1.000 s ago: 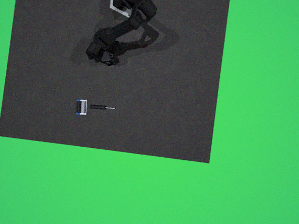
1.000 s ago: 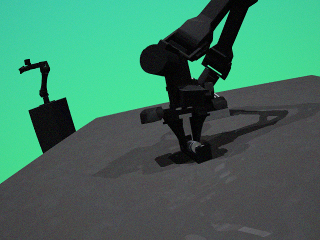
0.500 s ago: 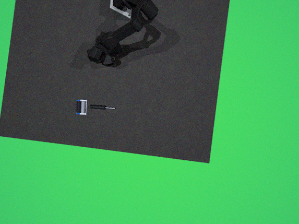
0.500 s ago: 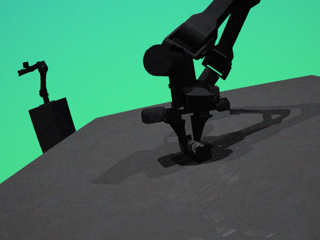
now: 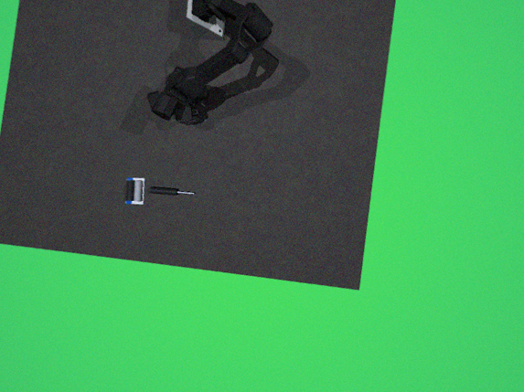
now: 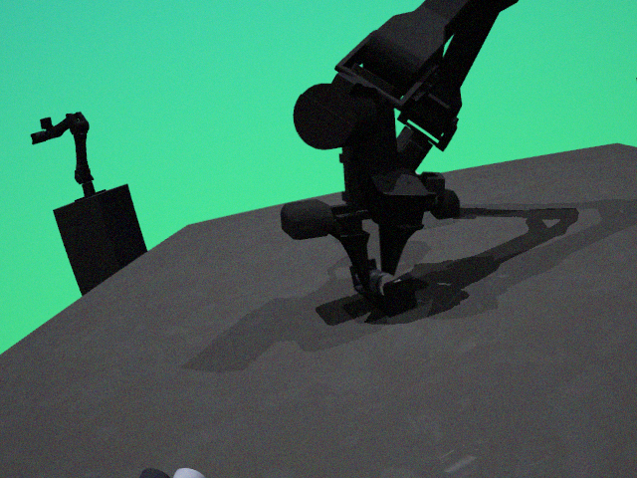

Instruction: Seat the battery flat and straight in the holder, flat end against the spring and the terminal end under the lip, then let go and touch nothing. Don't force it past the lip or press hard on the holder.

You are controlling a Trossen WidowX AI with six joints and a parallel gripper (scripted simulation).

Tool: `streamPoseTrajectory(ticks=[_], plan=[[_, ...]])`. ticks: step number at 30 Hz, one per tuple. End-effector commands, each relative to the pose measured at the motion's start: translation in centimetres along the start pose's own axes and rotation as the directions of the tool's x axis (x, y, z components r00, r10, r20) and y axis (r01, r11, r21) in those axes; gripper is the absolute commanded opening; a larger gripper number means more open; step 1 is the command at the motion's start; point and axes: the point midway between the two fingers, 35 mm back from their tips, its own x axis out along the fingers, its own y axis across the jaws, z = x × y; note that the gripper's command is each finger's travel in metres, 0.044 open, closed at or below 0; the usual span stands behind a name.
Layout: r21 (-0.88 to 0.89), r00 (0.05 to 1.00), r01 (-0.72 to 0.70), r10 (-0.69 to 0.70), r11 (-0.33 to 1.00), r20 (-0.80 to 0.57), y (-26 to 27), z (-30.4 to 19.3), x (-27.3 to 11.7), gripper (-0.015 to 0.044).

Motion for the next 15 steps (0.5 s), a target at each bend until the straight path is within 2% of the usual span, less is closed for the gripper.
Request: streamPoseTrajectory(ticks=[1, 15], plan=[[0.002, 0.998, -0.009, 0.009, 1.000, -0.060, 0.55, -0.49, 0.61, 0.0076], [0.003, 0.989, 0.027, -0.026, 1.000, -0.148, 0.68, -0.32, 0.66, 0.0076]])
